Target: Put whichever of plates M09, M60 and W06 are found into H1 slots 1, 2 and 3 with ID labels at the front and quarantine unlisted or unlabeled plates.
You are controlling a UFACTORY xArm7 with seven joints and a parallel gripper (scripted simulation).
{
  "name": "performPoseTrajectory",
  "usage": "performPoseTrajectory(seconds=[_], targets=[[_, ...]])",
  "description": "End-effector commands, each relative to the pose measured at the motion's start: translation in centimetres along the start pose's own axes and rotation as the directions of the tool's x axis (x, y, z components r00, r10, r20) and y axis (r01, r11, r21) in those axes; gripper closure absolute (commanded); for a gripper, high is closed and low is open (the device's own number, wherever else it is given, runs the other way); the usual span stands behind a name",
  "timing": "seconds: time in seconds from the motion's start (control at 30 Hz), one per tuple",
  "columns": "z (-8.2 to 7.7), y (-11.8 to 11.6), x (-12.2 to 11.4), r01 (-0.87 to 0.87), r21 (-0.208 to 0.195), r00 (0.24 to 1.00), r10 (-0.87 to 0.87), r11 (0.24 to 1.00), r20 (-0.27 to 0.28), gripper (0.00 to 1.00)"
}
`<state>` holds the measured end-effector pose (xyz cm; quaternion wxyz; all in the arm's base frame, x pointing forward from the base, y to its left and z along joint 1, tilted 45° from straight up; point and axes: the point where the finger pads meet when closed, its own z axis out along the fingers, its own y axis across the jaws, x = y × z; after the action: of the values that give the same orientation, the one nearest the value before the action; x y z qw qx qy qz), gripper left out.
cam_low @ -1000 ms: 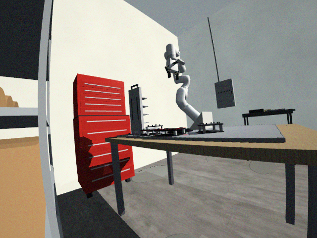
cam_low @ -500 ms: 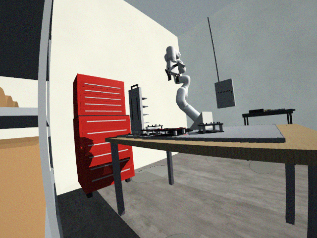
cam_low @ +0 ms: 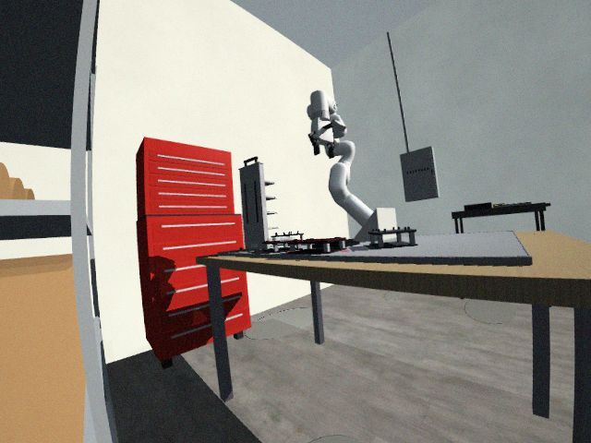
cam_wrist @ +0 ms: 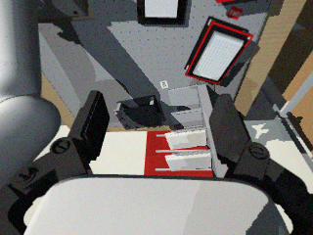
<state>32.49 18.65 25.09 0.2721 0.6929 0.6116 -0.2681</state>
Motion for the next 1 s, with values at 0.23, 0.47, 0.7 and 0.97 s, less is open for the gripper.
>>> performPoseTrajectory(seconds=[0.23, 0.47, 0.7, 0.97], targets=[[1.8, 0.0, 0.0, 0.000, -0.003, 1.000, 0.000, 1.000, -0.002, 0.00], [2.6, 0.0, 0.0, 0.000, -0.003, 1.000, 0.000, 1.000, -0.002, 0.00], [3.8, 0.0, 0.0, 0.000, -0.003, 1.000, 0.000, 1.000, -0.002, 0.00], [4.8, 0.1, 0.0, 0.000, -0.003, 1.000, 0.000, 1.000, -0.002, 0.00]])
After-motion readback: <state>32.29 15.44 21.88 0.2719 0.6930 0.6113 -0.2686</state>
